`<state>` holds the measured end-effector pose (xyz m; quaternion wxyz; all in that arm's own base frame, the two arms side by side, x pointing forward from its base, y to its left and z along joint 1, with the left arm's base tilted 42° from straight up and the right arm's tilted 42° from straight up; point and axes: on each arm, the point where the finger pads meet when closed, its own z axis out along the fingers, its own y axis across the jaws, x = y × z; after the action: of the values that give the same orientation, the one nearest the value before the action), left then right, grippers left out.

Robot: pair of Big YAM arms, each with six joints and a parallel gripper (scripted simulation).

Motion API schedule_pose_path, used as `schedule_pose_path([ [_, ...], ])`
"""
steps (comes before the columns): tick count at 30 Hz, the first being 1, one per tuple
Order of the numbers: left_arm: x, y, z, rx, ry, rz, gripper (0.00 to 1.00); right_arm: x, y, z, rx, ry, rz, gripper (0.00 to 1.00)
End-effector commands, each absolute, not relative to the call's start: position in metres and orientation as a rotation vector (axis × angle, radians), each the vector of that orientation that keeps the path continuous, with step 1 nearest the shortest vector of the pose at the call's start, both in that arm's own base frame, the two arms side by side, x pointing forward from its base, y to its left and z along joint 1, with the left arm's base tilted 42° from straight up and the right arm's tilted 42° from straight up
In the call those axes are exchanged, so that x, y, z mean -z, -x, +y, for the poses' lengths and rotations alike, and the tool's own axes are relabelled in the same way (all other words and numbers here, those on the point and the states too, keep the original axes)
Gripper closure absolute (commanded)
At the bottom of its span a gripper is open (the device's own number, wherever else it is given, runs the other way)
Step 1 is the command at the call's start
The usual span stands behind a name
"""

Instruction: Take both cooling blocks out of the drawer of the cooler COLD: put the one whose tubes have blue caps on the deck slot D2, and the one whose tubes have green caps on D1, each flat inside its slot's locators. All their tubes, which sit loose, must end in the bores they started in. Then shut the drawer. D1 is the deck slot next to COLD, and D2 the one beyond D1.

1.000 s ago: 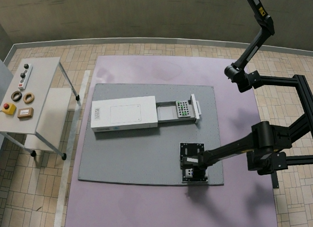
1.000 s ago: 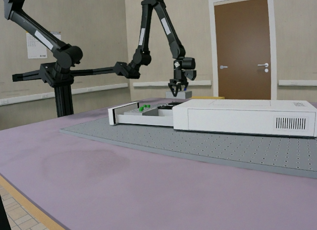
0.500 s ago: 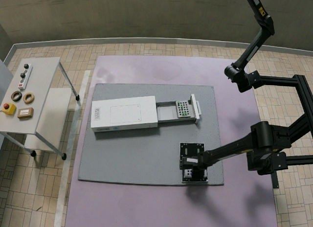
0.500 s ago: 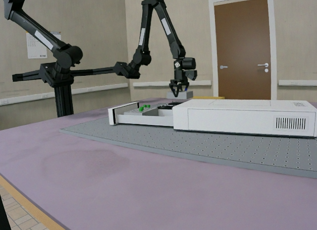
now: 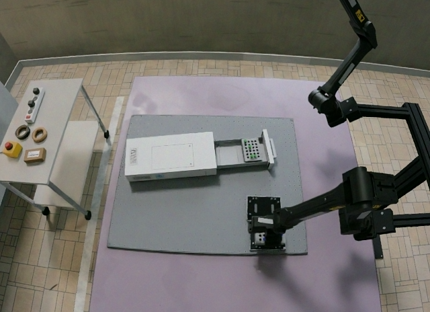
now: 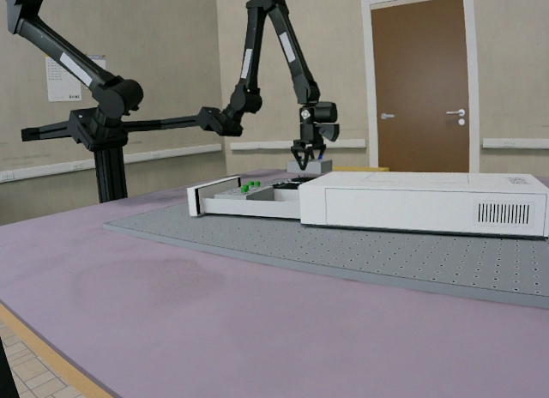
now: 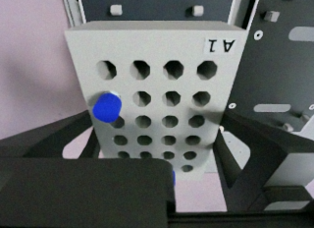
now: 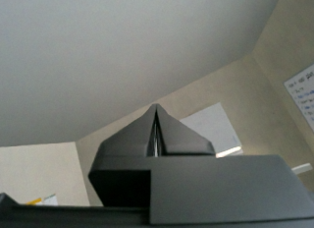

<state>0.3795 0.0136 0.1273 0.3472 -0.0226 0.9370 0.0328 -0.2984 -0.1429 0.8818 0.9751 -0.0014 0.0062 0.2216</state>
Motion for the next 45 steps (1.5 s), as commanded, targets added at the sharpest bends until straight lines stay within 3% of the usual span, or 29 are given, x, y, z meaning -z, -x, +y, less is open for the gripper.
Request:
schedule_pose_path([
  [1,-0.1622,-0.3977,0.0133,-0.084,0.046,2.345,1.00,-0.8831,0.3088,-0.1485,-0.446,0.000,-0.005,1.00],
  [45,-0.1661,-0.3914,0.0109,-0.084,0.037,2.362,1.00,-0.8831,0.3088,-0.1485,-0.446,0.000,-0.005,1.00],
])
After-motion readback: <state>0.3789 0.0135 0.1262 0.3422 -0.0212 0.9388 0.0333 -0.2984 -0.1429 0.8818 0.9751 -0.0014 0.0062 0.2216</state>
